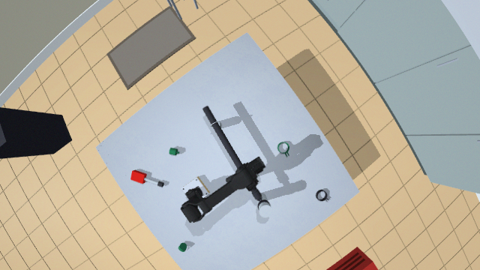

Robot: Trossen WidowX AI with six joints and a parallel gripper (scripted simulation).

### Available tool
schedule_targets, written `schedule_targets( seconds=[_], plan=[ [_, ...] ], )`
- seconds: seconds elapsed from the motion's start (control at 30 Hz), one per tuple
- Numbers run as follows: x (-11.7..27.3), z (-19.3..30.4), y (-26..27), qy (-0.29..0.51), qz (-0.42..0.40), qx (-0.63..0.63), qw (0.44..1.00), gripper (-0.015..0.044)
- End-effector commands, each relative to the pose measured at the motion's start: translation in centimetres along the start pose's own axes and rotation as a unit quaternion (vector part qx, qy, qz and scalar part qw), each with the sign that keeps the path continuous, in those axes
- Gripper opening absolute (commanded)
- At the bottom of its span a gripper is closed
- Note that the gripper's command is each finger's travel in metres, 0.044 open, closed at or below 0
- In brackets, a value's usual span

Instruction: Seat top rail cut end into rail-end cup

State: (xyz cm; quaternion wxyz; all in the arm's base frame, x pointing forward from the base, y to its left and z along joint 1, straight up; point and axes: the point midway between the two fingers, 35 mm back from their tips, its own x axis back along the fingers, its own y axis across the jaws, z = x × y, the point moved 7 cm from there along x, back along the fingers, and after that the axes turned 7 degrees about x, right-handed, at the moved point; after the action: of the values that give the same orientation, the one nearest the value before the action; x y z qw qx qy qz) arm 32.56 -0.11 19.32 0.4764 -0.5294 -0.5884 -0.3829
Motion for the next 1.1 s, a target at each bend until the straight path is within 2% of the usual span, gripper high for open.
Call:
schedule_targets(
  seconds=[0.0, 0.43, 0.77, 0.97, 1.0, 1.07],
  plan=[
    [0.1, -0.9, 0.2, -0.008, -0.006, -0.007, 1.0, 0.0],
    [-0.1, -0.4, 0.0, 0.0, 0.0, 0.0, 1.0, 0.0],
    [0.0, -0.4, 0.0, 0.0, 0.0, 0.0, 1.0, 0.0263],
    [1.6, 0.6, 0.2, 0.001, 0.0, 0.0, 1.0, 0.042],
    [2.0, 0.8, 0.2, 0.001, 0.0, 0.0, 1.0, 0.044],
    [2.8, 1.3, 0.2, 0.002, 0.0, 0.0, 1.0, 0.044]
  ],
)
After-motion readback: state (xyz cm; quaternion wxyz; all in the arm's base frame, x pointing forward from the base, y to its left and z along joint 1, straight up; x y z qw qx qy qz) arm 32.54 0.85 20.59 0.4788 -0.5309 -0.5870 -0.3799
